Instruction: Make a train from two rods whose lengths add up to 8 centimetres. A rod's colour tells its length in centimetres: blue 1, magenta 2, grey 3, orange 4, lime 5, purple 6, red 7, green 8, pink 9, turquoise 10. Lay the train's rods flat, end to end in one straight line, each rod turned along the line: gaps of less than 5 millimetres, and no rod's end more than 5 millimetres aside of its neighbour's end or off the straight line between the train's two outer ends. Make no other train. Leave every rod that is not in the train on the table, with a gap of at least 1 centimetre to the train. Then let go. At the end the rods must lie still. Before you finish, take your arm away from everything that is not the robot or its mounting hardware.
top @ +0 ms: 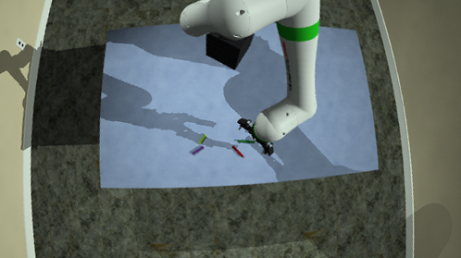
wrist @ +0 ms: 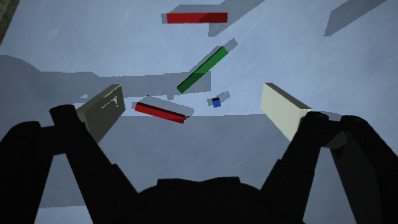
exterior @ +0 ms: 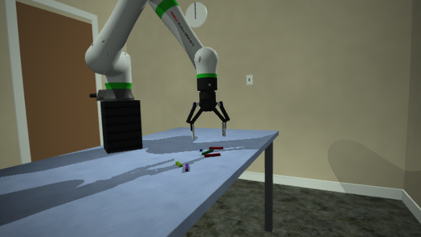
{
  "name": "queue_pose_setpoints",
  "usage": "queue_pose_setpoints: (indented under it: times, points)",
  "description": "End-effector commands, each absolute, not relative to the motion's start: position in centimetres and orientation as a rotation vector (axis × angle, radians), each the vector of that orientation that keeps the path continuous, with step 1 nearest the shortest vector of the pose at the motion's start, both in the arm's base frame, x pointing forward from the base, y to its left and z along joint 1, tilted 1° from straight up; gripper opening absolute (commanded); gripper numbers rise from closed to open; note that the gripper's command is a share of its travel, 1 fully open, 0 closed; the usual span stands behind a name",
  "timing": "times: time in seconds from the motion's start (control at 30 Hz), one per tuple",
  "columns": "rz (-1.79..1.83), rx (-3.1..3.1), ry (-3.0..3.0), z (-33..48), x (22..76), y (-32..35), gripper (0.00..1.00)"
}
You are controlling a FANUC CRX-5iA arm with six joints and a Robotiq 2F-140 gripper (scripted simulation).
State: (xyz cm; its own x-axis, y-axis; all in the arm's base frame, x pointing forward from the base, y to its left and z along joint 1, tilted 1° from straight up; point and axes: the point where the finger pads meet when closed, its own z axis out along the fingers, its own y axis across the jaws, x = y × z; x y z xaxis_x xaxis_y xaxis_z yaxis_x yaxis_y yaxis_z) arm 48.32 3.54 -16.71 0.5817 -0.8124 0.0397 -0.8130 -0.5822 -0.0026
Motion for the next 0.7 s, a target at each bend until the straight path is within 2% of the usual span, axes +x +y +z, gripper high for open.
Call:
queue_pose_setpoints:
  times: [0.0,0.67]
  points:
    - [0.025,2.900,-1.198,-16.7,48.4,3.2,1.00]
    - [0.022,3.120,-0.286,-16.7,48.8,2.1,1.00]
